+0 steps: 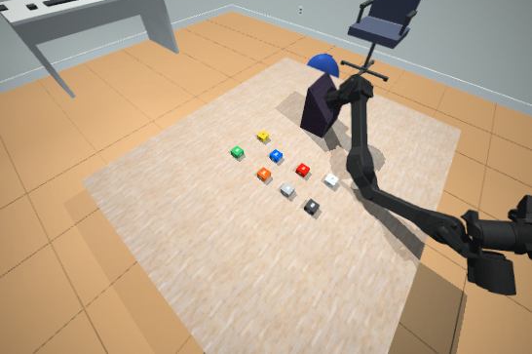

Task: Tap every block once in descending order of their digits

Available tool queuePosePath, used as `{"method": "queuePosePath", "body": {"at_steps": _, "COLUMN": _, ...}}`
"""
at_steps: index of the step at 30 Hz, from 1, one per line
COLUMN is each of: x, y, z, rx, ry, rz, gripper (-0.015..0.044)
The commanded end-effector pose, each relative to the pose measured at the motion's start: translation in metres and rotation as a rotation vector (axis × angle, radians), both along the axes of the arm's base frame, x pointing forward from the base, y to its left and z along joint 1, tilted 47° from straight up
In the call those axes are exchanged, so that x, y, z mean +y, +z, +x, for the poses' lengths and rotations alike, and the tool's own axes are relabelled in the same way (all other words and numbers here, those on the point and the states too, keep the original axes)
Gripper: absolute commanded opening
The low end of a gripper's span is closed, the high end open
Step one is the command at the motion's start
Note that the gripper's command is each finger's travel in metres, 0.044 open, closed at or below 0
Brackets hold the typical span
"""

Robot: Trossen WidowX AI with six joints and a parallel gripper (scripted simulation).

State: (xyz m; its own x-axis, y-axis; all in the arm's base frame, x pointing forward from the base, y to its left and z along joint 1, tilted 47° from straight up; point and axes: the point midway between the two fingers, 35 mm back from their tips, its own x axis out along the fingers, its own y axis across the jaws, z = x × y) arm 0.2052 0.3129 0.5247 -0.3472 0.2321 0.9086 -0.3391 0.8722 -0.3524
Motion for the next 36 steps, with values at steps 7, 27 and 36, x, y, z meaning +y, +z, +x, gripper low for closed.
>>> {"method": "queuePosePath", "body": {"at_steps": 7, "x": -0.059, "y": 0.051, "z": -0.073, "rx": -0.136, "ry": -0.085, "rz": 0.265, "gripper": 0.0400}}
{"method": "queuePosePath", "body": {"at_steps": 27, "x": -0.419, "y": 0.064, "z": -0.269, "rx": 0.041, "ry": -0.395, "rz": 1.575, "gripper": 0.0400}}
{"method": "queuePosePath", "body": {"at_steps": 36, "x": -0.586, "y": -0.040, "z": -0.250, "rx": 0.710, "ry": -0.494, "rz": 2.050, "gripper": 0.0400}}
